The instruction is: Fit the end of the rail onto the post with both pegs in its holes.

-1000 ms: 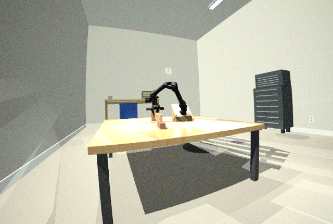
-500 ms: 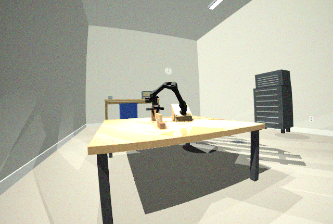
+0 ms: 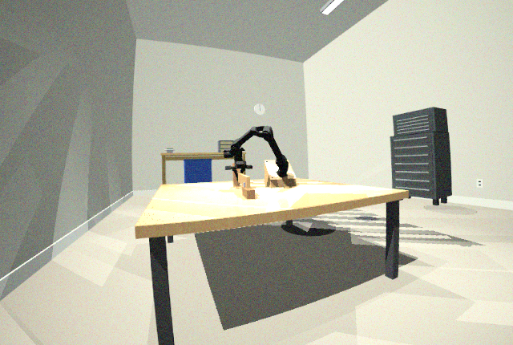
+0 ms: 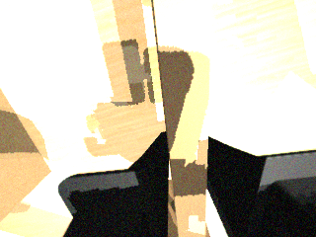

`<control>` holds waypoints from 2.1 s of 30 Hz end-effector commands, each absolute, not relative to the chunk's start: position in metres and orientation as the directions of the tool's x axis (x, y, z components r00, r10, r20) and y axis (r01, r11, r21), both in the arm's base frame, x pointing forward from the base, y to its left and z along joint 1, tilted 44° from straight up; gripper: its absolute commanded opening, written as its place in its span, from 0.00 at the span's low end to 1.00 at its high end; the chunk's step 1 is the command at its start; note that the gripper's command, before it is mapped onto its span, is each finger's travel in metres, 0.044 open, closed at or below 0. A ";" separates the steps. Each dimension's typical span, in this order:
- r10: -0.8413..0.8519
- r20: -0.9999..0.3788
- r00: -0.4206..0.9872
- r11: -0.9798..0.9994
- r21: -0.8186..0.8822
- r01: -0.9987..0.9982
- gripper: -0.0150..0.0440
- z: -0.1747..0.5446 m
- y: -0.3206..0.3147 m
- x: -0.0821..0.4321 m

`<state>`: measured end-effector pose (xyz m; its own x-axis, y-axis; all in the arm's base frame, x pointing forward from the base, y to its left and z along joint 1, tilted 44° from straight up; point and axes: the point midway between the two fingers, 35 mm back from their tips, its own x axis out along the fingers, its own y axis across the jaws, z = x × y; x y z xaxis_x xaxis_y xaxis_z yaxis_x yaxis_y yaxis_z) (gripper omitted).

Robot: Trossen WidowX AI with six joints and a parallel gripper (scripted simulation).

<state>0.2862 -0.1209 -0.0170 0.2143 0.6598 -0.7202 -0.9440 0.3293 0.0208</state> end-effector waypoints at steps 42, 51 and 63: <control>0.655 -0.722 0.222 0.333 0.012 -0.943 0.25 -0.025 -0.134 0.285; 0.655 -0.723 0.222 0.333 0.012 -0.943 0.25 -0.027 -0.136 0.284; 0.655 -0.723 0.222 0.333 0.012 -0.943 0.25 -0.030 -0.137 0.283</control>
